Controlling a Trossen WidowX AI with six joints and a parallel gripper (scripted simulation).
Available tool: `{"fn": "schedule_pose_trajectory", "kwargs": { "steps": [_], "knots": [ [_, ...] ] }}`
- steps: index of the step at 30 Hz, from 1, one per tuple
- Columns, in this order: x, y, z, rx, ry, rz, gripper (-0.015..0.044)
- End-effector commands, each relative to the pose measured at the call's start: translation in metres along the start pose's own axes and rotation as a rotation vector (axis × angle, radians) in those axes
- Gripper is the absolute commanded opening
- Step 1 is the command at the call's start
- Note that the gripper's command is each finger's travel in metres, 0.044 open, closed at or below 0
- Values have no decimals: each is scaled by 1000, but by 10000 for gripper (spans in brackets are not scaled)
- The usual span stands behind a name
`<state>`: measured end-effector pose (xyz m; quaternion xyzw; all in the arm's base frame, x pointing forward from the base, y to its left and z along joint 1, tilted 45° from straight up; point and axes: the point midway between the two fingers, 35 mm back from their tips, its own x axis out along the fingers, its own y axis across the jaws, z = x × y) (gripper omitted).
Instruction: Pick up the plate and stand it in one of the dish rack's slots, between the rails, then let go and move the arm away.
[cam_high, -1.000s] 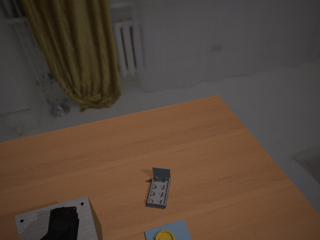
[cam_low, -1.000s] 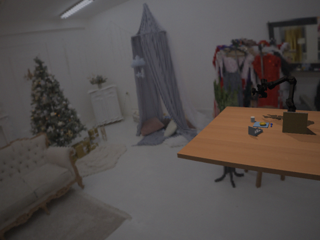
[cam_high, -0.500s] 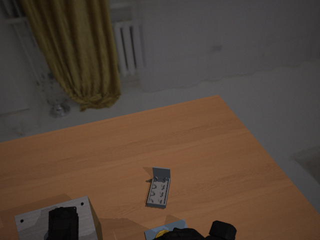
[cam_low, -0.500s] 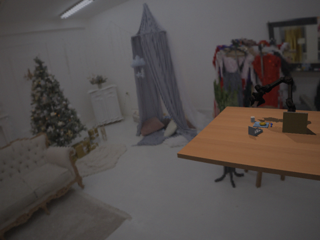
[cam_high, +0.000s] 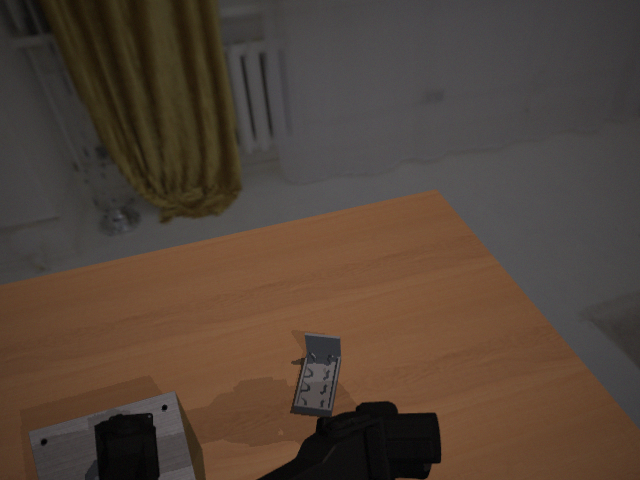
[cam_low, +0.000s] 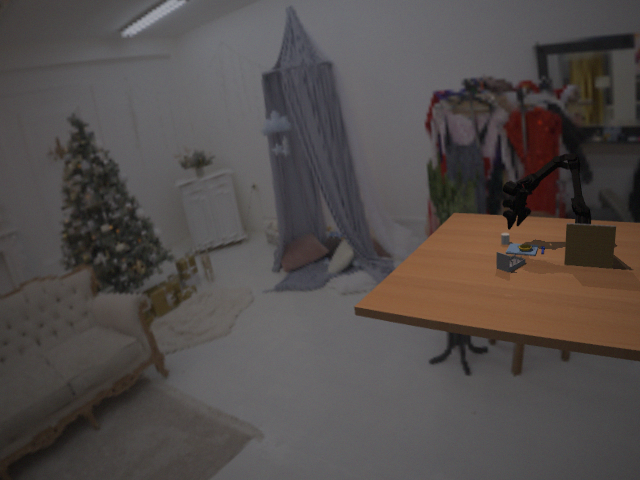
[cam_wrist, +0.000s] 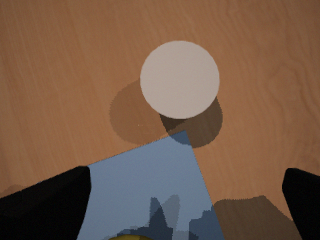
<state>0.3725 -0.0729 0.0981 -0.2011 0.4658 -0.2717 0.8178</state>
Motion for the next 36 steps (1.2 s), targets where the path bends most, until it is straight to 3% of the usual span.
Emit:
{"fn": "schedule_pose_trajectory", "kwargs": {
  "steps": [1, 13, 36],
  "knots": [
    [4, 13, -24, -110, 72, -7, 400],
    [4, 34, -93, -443, 273, -26, 400],
    [32, 34, -100, -448, 276, -25, 400]
  ]
}}
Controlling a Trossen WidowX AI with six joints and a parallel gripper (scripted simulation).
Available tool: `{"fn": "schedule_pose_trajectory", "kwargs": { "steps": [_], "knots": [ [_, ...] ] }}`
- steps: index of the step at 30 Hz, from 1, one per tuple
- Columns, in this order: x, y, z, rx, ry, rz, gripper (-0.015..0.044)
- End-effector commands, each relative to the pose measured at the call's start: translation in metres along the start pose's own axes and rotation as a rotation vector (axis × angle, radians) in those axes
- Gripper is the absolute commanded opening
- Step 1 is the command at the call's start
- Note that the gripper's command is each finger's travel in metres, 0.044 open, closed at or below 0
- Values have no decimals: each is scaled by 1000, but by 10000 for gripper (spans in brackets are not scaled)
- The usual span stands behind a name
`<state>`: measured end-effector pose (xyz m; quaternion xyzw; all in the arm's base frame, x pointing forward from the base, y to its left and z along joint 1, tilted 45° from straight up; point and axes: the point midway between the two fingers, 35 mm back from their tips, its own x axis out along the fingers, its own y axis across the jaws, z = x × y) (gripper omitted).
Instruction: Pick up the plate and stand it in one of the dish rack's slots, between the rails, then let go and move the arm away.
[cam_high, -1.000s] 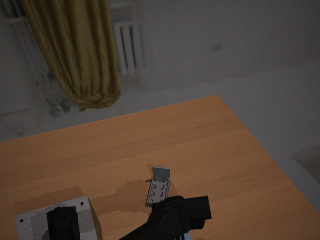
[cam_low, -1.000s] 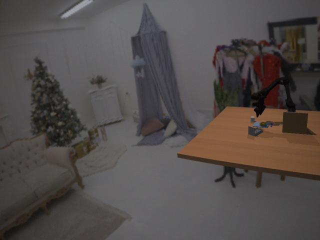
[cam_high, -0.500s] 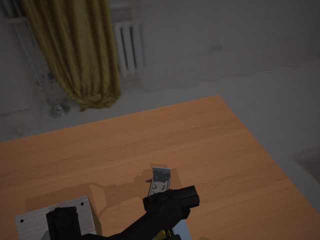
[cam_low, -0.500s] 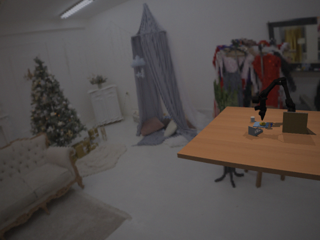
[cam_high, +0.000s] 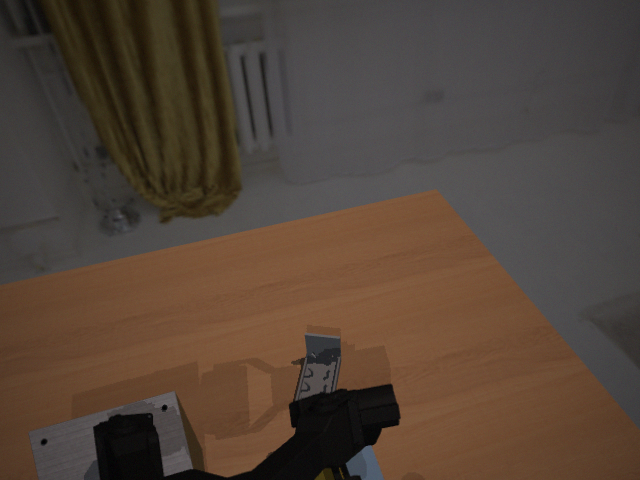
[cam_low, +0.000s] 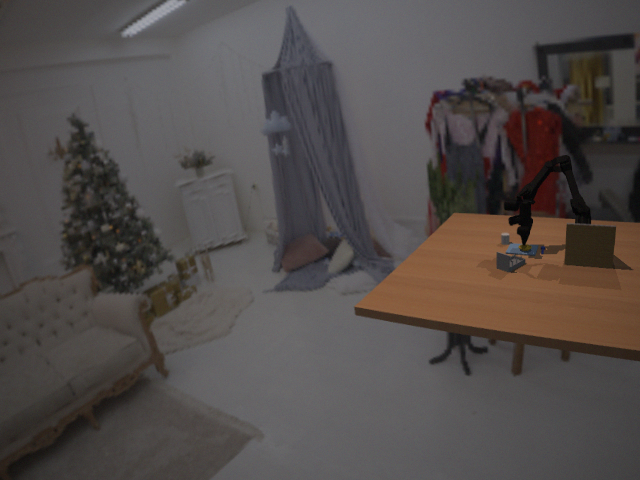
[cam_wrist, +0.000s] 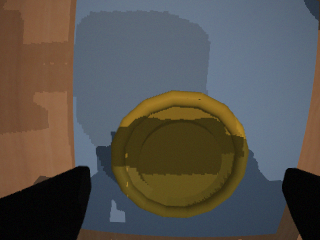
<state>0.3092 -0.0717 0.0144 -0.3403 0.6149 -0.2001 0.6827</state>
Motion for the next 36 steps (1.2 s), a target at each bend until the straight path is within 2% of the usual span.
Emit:
{"fn": "schedule_pose_trajectory", "kwargs": {
  "steps": [1, 21, 25, 29, 36],
  "knots": [
    [7, 2, -2, -14, 7, 1, 400],
    [37, 2, -3, -15, 8, -3, 400],
    [37, 2, -3, -15, 8, -3, 373],
    [37, 2, -3, -15, 8, -3, 373],
    [37, 2, -3, -15, 8, -3, 326]
  ]
}}
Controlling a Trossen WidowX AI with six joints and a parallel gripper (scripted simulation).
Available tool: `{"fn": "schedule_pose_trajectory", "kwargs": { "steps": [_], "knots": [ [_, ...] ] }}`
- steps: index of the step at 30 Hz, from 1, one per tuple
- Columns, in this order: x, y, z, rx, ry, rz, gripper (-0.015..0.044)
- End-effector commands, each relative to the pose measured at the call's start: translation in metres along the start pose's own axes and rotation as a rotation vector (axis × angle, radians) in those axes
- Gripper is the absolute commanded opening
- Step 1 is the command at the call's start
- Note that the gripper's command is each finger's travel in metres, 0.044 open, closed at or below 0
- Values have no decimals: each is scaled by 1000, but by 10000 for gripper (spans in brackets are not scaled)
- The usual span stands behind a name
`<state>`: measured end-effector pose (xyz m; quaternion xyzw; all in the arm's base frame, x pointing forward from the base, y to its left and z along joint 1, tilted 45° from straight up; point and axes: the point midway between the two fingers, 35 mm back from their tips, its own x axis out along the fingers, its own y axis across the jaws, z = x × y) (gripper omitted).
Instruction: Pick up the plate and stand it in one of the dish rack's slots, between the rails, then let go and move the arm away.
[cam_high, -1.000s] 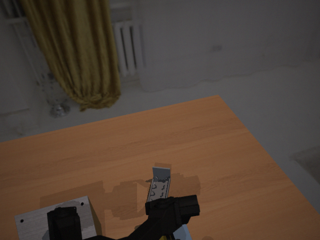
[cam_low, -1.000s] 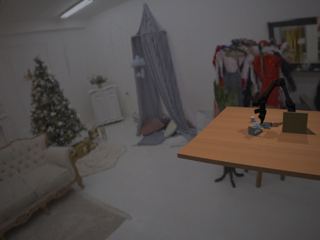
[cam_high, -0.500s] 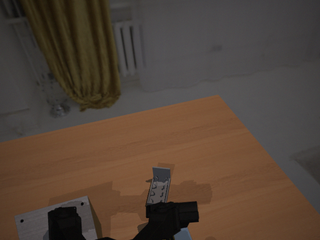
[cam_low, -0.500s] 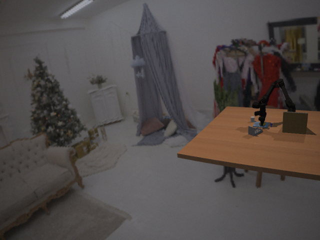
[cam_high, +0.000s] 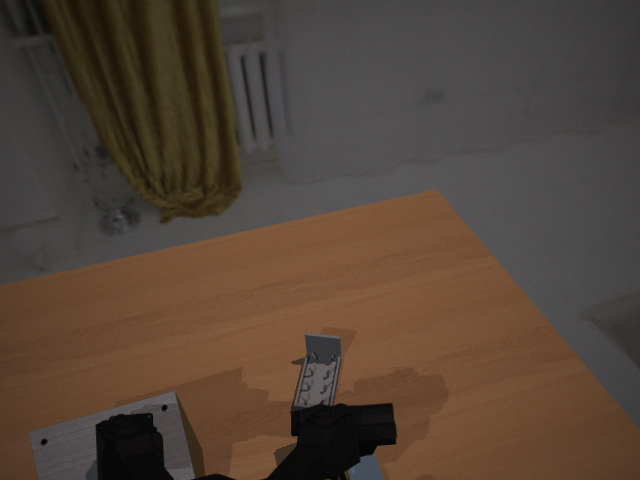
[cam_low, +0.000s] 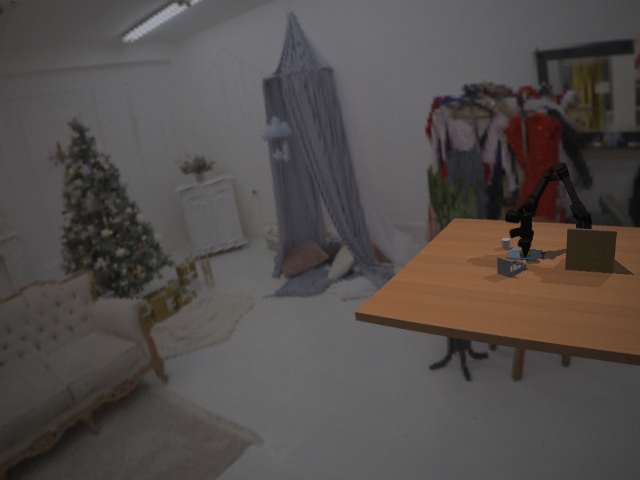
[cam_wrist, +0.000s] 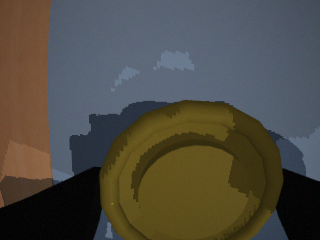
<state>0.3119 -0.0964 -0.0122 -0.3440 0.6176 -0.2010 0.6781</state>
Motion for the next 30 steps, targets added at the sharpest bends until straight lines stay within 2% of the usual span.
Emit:
{"fn": "schedule_pose_trajectory", "kwargs": {
  "steps": [1, 4, 7, 15, 30],
  "knots": [
    [0, 1, 0, -6, -1, 2, 319],
    [0, 1, 0, -6, -1, 2, 299],
    [-3, 1, 1, -6, -1, 4, 221],
    [-42, 6, 12, -5, -4, 22, 11],
    [-124, 12, 18, -6, -2, 28, 0]
  ]
}}
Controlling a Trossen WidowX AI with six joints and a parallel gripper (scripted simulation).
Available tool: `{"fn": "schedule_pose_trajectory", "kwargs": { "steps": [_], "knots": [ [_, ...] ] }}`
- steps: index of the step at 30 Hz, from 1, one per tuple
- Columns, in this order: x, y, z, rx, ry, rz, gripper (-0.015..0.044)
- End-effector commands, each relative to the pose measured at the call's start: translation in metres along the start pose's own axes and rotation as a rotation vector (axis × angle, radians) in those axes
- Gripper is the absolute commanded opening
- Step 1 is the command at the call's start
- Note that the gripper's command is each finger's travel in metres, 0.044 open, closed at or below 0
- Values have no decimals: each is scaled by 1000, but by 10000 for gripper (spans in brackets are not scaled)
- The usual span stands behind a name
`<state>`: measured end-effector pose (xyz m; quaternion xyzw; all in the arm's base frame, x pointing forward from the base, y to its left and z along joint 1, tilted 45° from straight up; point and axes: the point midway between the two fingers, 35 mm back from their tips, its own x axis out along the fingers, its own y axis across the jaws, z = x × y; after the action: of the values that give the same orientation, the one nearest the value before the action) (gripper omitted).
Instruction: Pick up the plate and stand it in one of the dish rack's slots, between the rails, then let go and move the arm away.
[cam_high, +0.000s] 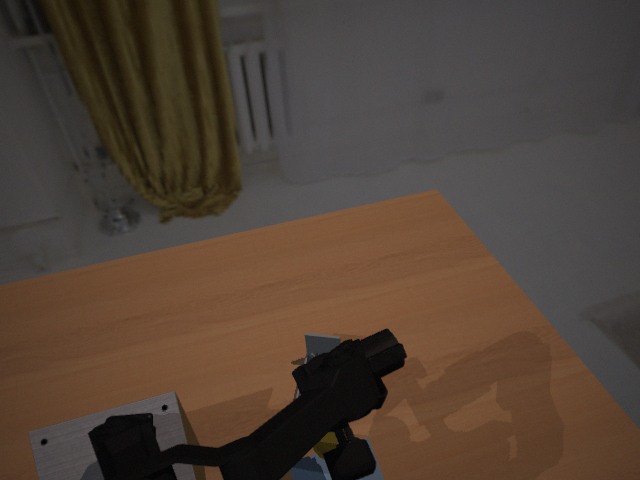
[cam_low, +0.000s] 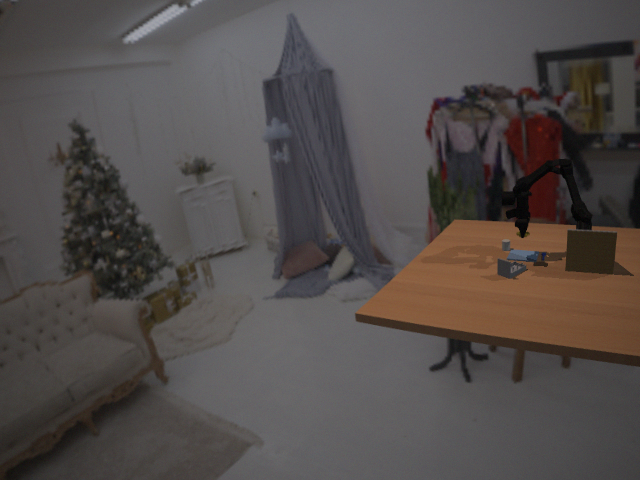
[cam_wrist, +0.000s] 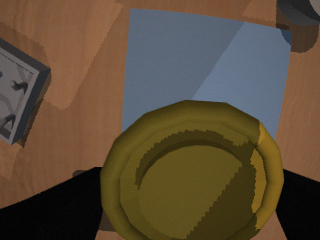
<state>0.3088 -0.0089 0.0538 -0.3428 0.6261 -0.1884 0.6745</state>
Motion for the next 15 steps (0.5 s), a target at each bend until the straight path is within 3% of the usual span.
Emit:
{"fn": "schedule_pose_trajectory", "kwargs": {
  "steps": [1, 9, 15],
  "knots": [
    [-22, 0, 2, 14, -10, 4, 0],
    [-62, 2, 0, 14, -9, -10, 0],
    [-65, 19, -1, 97, -11, -7, 0]
  ]
}}
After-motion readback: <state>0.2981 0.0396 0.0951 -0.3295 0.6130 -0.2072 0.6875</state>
